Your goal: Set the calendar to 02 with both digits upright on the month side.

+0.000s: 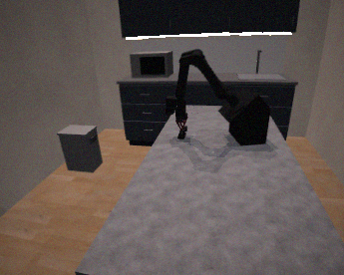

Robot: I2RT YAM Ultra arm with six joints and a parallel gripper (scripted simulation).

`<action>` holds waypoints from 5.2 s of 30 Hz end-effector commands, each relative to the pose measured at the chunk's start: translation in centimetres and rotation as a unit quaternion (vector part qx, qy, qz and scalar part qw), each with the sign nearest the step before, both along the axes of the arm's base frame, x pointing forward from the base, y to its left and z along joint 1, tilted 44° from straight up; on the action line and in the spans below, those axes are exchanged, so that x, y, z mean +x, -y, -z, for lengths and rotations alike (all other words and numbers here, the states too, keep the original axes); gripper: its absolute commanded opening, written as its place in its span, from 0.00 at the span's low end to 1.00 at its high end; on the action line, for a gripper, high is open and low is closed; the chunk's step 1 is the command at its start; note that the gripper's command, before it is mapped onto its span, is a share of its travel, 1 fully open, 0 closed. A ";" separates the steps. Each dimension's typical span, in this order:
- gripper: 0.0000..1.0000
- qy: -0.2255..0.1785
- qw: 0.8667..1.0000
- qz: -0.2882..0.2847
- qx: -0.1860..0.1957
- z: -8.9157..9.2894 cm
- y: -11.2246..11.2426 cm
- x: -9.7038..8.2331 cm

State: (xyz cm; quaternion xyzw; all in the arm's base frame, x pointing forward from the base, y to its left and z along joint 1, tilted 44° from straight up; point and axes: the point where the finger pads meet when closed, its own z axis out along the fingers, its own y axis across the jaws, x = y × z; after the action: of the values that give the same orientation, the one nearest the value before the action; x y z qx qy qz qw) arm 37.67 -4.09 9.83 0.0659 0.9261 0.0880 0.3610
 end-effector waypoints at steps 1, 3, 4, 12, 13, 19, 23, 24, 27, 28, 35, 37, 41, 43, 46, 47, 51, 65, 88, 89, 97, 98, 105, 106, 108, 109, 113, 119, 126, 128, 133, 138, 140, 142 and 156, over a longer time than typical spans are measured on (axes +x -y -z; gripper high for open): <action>0.47 0.005 1.000 0.001 -0.001 -0.3 0.1 0.1; 0.47 0.005 1.000 0.001 -0.001 -0.3 0.1 0.1; 0.47 0.005 1.000 0.001 -0.001 -0.3 0.1 0.1; 0.47 0.005 1.000 0.001 -0.001 -0.3 0.1 0.1; 0.47 0.005 1.000 0.001 -0.001 -0.3 0.1 0.1; 0.47 0.005 1.000 0.001 -0.001 -0.3 0.1 0.1; 0.47 0.005 1.000 0.001 -0.001 -0.3 0.1 0.1; 0.47 0.005 1.000 0.001 -0.001 -0.3 0.1 0.1; 0.47 0.005 1.000 0.001 -0.001 -0.3 0.1 0.1; 0.47 0.005 1.000 0.001 -0.001 -0.3 0.1 0.1; 0.47 0.005 1.000 0.001 -0.001 -0.2 0.1 0.2; 0.47 0.005 1.000 0.001 -0.001 -0.1 0.1 0.3; 0.47 0.005 1.000 0.001 -0.001 0.3 0.0 0.6; 0.47 0.005 1.000 0.001 -0.001 0.4 0.0 0.7; 0.47 0.005 1.000 0.001 -0.001 0.7 0.0 1.0; 0.47 0.005 1.000 0.001 -0.001 0.8 -0.1 1.1; 0.47 0.005 1.000 0.001 -0.001 1.3 -0.1 1.6; 0.47 0.005 1.000 0.001 -0.001 1.9 -0.2 2.1; 0.47 0.005 1.000 0.001 -0.001 1.9 -0.2 2.1; 0.47 0.005 1.000 0.001 -0.001 1.9 -0.2 2.1; 0.47 0.005 1.000 0.001 -0.001 1.9 -0.2 2.1; 0.47 0.005 1.000 0.001 -0.001 1.9 -0.2 2.1; 0.27 0.005 1.000 0.001 -0.001 1.9 -0.2 2.1; 0.27 0.005 1.000 0.001 -0.001 1.9 -0.2 2.1; 0.27 0.005 1.000 0.001 -0.001 1.9 -0.2 2.1; 0.27 0.005 1.000 0.001 -0.001 1.9 -0.2 2.1; 0.27 0.005 1.000 0.001 -0.001 1.9 -0.2 2.1; 0.27 0.005 1.000 0.001 -0.001 1.9 -0.2 2.1; 0.27 0.005 1.000 0.001 -0.001 1.9 -0.2 2.1; 0.27 0.005 1.000 0.001 -0.001 1.9 -0.2 2.1; 0.27 0.005 1.000 0.001 -0.001 1.9 -0.2 2.1; 0.27 0.005 1.000 0.001 -0.001 1.2 -0.1 1.5; 0.27 0.005 1.000 0.001 -0.001 0.5 0.0 0.8; 0.27 0.005 1.000 0.001 -0.001 -0.4 0.1 0.0; 0.27 0.005 1.000 0.001 -0.002 -5.3 0.9 -4.7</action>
State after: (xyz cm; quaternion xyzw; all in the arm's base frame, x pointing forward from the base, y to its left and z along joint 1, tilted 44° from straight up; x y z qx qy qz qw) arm 34.10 -5.34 15.27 0.0680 0.9175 0.0789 0.3839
